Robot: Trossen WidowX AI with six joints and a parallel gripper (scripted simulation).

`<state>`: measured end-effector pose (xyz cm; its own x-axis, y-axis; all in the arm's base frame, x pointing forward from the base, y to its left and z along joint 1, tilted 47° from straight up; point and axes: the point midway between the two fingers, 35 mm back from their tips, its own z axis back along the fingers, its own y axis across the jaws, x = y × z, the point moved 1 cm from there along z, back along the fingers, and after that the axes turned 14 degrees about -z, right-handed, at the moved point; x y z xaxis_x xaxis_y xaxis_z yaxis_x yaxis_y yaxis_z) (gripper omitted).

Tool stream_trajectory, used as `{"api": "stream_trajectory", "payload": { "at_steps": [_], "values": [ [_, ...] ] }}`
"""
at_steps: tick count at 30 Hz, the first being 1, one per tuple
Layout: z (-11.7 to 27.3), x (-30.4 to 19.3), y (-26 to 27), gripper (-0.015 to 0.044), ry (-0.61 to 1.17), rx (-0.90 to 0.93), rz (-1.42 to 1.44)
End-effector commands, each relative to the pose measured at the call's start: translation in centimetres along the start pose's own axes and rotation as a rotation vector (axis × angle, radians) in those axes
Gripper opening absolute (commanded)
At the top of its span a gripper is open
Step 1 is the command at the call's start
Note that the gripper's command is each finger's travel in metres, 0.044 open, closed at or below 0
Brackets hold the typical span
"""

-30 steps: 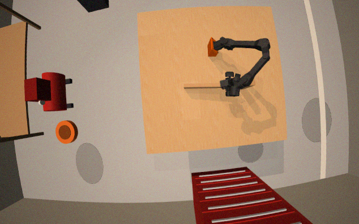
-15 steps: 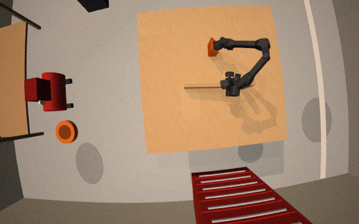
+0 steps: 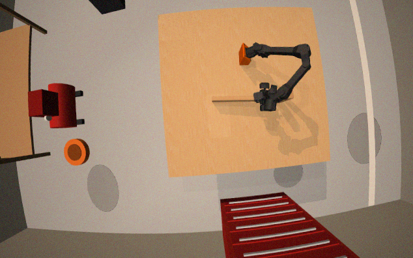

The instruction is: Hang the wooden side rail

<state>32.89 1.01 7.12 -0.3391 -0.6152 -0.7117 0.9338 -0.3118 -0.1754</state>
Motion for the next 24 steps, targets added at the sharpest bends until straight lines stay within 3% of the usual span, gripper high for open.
{"api": "stream_trajectory", "payload": {
  "at_steps": [1, 24],
  "values": [
    [0.50, -0.31, 0.12, 0.0000, 0.001, 0.015, 0.004],
    [0.42, -0.53, -0.03, 0.0000, 0.002, 0.015, 0.004]
  ]
}}
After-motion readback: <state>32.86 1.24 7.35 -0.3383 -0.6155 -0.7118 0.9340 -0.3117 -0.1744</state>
